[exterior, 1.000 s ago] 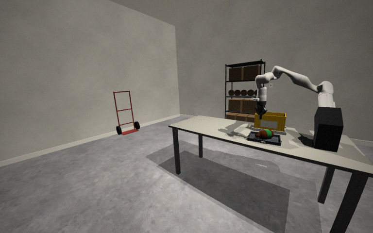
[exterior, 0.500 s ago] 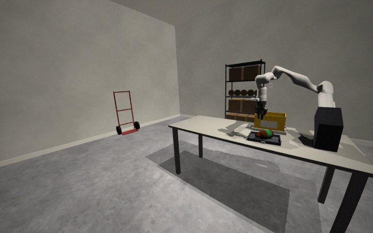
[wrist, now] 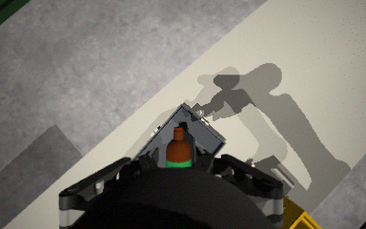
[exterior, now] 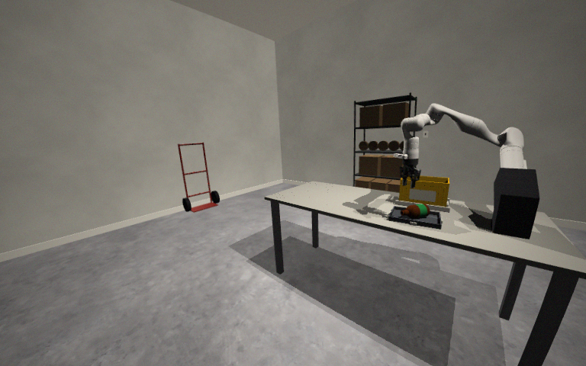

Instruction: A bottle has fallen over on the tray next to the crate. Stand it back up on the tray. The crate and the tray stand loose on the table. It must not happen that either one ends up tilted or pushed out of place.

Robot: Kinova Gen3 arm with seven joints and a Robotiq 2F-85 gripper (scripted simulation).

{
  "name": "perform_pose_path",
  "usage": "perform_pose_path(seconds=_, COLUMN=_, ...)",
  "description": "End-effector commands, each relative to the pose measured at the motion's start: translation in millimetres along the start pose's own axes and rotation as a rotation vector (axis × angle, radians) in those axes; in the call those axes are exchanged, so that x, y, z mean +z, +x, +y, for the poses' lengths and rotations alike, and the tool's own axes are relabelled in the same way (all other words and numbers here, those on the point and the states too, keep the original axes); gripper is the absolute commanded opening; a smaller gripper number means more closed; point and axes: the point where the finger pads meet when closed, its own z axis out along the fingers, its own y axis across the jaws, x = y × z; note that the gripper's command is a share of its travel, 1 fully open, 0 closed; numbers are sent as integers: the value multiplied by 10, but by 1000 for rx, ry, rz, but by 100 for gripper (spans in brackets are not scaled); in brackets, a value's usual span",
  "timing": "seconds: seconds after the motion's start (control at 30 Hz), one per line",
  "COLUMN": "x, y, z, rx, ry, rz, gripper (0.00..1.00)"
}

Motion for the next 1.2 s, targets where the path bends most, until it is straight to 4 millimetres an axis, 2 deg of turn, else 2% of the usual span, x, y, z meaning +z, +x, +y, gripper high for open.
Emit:
perform_pose_path(seconds=0.0, x=-13, y=6, z=1, rx=0, ry=0, rz=2, gripper=64)
perform_pose_path(seconds=0.67, x=28, y=5, z=2, rx=5, ry=-6, rz=3, gripper=64)
perform_pose_path(seconds=1.03, x=222, y=4, z=5, rx=6, ry=-7, rz=3, gripper=64)
perform_pose_path(seconds=1.17, x=350, y=3, z=7, rx=6, ry=-7, rz=3, gripper=64)
